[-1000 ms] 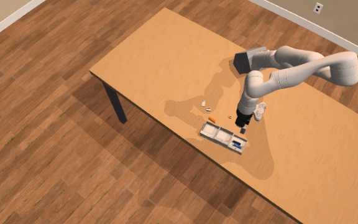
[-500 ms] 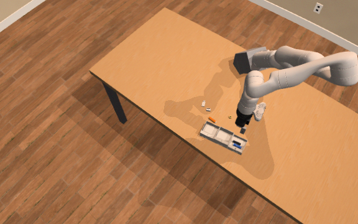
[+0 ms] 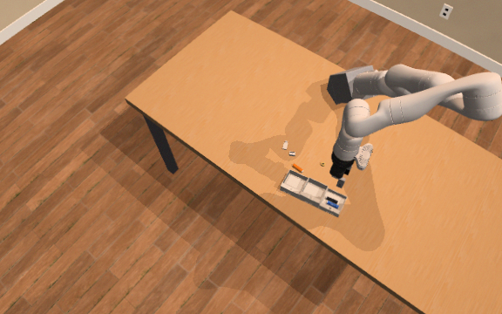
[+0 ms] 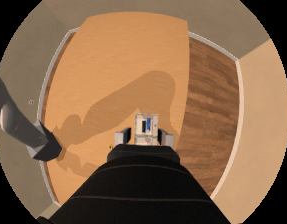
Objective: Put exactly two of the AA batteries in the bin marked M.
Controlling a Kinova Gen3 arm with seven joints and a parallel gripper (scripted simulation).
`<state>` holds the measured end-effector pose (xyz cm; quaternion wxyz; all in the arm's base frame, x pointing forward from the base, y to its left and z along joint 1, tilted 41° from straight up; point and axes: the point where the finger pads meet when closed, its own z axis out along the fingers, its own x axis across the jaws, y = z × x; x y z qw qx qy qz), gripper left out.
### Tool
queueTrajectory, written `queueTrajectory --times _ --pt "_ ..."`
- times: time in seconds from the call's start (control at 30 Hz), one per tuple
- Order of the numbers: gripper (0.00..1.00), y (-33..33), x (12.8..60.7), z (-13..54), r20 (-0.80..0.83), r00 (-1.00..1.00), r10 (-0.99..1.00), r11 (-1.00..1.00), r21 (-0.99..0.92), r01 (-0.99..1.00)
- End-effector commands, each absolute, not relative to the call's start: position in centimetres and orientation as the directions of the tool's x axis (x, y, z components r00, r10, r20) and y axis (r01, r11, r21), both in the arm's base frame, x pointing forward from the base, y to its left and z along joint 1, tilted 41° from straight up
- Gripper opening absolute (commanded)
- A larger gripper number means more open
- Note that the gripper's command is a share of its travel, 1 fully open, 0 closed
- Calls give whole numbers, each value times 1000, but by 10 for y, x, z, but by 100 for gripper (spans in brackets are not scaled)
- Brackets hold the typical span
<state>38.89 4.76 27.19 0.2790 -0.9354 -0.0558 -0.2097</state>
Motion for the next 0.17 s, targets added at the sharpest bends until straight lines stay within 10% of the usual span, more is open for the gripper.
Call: queueTrajectory --times 0.0,0.13 --pt "100 47 388 273 425 905 -12 -838 -498 222" --pt "100 47 388 273 425 905 -12 -838 -498 222"
